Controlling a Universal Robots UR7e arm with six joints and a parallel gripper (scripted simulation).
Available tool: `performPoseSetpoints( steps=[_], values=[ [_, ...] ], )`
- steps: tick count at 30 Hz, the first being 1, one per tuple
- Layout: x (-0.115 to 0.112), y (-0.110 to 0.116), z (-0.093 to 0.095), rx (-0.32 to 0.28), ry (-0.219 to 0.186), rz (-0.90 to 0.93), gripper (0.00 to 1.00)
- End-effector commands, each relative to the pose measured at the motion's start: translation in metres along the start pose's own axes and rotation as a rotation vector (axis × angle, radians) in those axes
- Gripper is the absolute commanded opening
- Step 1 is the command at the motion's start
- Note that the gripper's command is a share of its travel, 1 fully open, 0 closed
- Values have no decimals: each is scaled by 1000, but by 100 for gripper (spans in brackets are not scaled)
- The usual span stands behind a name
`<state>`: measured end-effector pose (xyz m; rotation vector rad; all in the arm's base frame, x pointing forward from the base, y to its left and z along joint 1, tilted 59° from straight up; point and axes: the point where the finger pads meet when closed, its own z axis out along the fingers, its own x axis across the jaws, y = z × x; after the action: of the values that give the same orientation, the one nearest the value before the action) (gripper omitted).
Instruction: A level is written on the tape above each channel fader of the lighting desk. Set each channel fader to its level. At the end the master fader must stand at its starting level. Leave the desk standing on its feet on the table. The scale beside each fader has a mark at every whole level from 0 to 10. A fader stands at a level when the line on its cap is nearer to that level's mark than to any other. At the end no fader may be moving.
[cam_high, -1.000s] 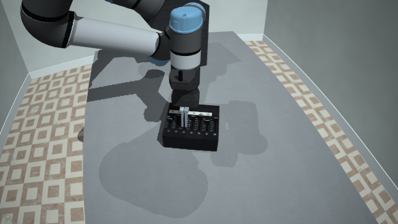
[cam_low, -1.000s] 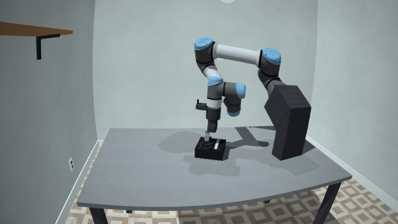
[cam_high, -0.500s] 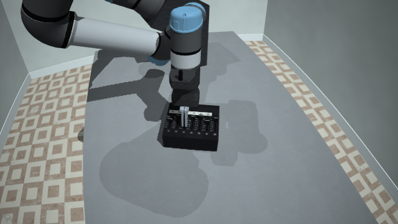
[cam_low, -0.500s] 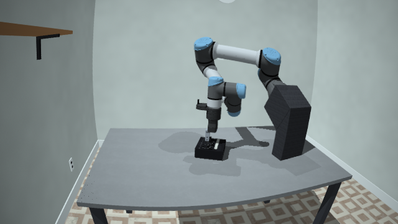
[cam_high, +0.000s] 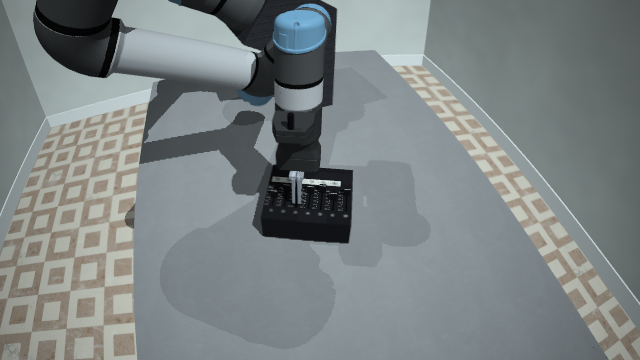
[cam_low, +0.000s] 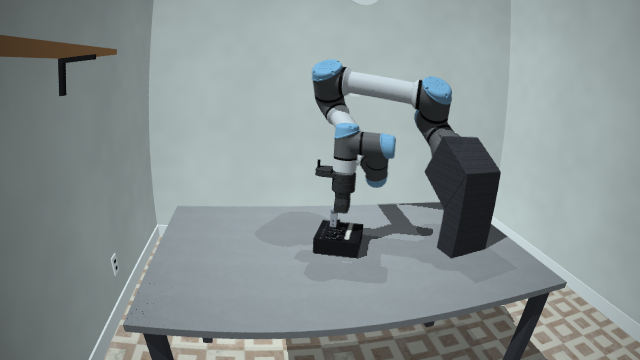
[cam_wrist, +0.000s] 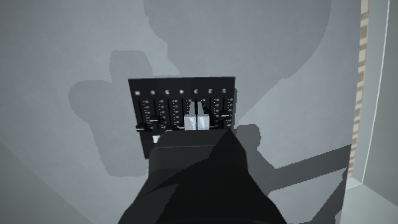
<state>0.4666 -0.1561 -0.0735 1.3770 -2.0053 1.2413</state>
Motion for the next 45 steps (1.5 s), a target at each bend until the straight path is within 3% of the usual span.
performPoseSetpoints(
  steps=[1, 14, 32, 45],
  values=[
    [0, -2, 0, -2, 0, -3, 0],
    [0, -4, -1, -2, 0, -3, 0],
    [0, -4, -38, -2, 0, -3, 0],
    [0, -4, -40, -2, 0, -3, 0]
  ],
)
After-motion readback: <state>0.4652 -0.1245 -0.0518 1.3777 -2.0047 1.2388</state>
